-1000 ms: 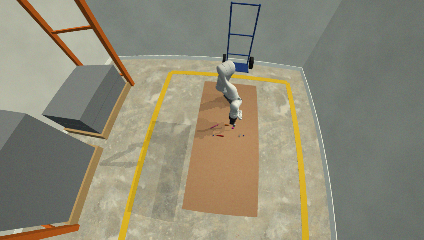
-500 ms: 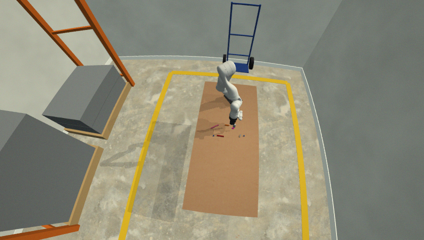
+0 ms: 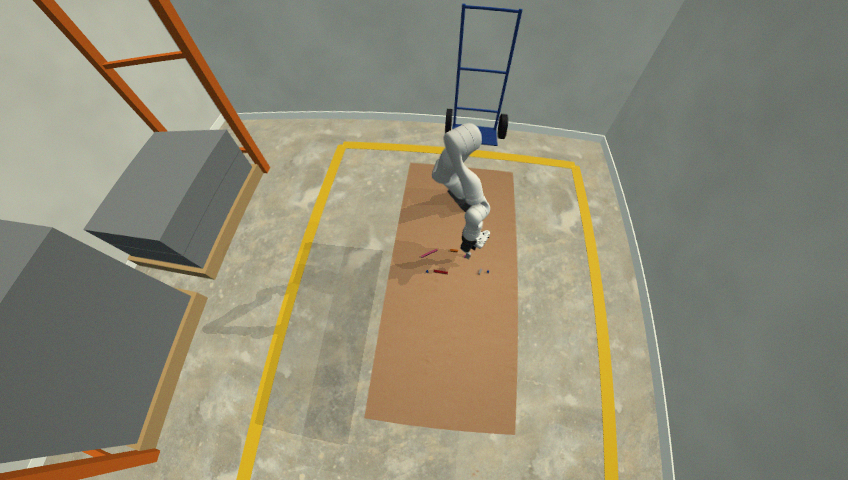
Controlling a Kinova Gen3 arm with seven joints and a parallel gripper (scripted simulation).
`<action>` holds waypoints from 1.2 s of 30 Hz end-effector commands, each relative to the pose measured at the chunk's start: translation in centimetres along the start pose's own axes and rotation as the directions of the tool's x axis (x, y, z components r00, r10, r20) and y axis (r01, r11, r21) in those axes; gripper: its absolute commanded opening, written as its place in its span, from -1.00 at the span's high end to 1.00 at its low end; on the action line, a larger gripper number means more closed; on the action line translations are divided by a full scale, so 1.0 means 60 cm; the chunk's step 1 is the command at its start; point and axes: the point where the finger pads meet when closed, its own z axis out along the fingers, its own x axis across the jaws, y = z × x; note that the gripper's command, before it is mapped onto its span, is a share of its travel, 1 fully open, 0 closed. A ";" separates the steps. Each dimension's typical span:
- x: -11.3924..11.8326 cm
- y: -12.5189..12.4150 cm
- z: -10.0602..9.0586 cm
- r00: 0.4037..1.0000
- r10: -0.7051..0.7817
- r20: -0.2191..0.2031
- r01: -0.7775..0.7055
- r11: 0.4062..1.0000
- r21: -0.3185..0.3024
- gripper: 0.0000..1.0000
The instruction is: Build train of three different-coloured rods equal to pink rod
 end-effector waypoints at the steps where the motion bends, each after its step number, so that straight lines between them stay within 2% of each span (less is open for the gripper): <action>1: 0.002 -0.007 0.003 0.999 0.047 -0.007 -0.047 0.999 -0.009 -1.00; 4: 0.008 -0.020 0.007 0.977 0.213 -0.008 -0.213 0.977 -0.014 -1.00; 7: 0.014 -0.035 0.010 0.924 0.383 -0.011 -0.383 0.924 -0.016 -1.00; 11: 0.021 -0.056 0.014 0.807 0.591 -0.013 -0.591 0.806 -0.012 -1.00; 15: 0.026 -0.077 0.017 0.653 0.757 -0.010 -0.757 0.653 -0.004 -1.00; 17: 0.026 -0.077 0.017 0.653 0.757 -0.010 -0.757 0.653 -0.004 -1.00; 23: 0.029 -0.107 0.020 0.418 0.909 0.004 -0.909 0.418 0.008 -1.00; 28: 0.030 -0.126 0.022 0.269 0.963 0.019 -0.963 0.269 0.013 -1.00; 32: 0.029 -0.135 0.023 0.198 0.980 0.027 -0.980 0.198 0.015 -1.00; 36: 0.029 -0.137 0.023 0.179 0.983 0.029 -0.984 0.178 0.015 -1.00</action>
